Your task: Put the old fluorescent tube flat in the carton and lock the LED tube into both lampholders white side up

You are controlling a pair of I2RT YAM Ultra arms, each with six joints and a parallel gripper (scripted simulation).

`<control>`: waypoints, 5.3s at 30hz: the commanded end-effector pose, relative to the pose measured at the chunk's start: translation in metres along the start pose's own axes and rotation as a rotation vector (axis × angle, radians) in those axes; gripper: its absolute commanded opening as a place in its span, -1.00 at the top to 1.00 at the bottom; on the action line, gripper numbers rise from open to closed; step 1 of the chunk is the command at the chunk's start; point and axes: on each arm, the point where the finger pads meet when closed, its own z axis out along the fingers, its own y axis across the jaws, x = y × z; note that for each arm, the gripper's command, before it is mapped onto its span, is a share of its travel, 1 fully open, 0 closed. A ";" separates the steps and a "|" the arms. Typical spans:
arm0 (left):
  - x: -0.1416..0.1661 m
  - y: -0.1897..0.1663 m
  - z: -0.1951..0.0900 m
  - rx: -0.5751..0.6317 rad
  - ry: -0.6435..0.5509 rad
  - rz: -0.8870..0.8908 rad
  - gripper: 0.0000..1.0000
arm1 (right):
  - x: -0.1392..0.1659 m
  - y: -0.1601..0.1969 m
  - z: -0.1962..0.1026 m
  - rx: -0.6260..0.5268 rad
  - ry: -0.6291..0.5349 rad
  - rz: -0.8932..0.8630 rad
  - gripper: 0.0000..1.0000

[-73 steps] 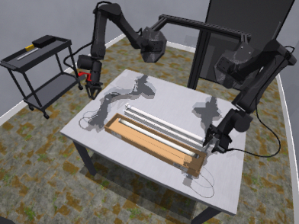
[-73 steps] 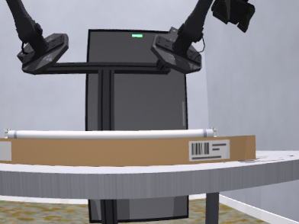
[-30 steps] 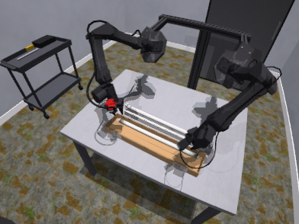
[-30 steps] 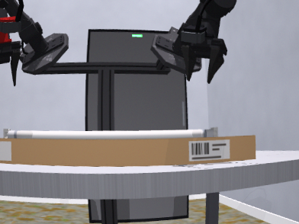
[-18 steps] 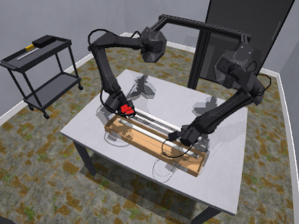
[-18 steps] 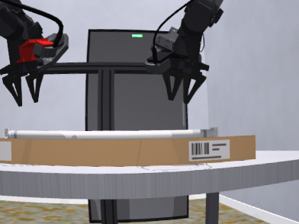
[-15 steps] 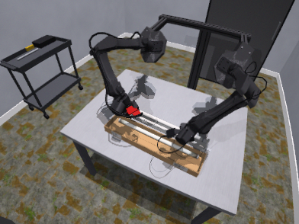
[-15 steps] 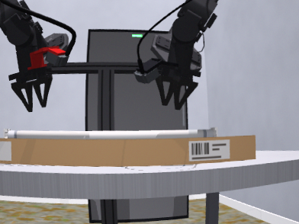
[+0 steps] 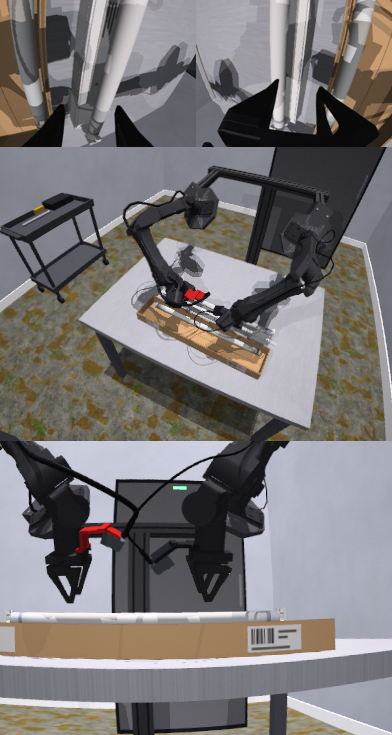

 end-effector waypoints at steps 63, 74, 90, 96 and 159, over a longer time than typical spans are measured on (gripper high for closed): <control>-0.012 -0.033 0.059 0.073 0.023 0.149 0.78 | -0.019 0.039 0.069 -0.078 0.022 -0.152 0.02; -0.012 -0.033 0.059 0.073 0.023 0.149 0.78 | -0.019 0.039 0.069 -0.078 0.022 -0.152 0.78; -0.013 -0.029 0.058 0.048 0.019 0.145 0.78 | -0.018 0.038 0.067 -0.058 0.020 -0.149 0.78; -0.012 -0.027 0.056 0.015 0.030 0.151 0.78 | -0.020 0.033 0.060 -0.021 0.004 -0.146 0.78; -0.007 -0.042 0.054 -0.370 0.018 0.182 0.78 | -0.011 0.066 0.076 0.321 0.028 -0.214 0.78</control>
